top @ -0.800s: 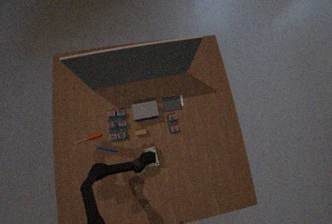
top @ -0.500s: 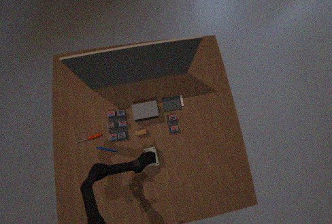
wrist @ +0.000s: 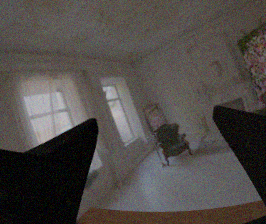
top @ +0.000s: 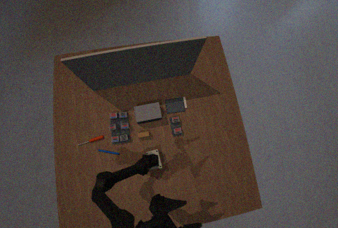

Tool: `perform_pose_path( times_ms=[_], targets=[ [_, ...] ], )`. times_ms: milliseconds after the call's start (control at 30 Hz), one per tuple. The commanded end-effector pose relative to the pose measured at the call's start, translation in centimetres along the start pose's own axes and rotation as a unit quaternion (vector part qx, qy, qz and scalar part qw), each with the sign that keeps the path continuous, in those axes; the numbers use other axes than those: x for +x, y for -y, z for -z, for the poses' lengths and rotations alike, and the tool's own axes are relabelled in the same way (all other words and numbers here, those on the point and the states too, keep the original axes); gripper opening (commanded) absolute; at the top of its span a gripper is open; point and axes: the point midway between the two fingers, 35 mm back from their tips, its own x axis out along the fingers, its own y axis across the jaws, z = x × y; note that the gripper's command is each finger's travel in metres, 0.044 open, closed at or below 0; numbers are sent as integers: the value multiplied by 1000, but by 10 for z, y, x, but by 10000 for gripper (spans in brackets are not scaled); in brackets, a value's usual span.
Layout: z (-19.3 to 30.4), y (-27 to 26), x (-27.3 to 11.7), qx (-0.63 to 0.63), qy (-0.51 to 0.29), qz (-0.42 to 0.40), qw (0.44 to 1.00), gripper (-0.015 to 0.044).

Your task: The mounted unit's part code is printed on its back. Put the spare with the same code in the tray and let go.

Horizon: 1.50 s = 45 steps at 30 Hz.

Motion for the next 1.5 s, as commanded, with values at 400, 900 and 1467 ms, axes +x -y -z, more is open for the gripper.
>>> perform_pose_path(
  times_ms=[400, 900, 1467],
  targets=[
    [175, -186, 116, -115, -296, -210, 924, 440],
    [393, -339, 67, -260, -561, -359, 699, 440],
    [554, -387, -78, -392, -719, -412, 400, 440]
  ],
)
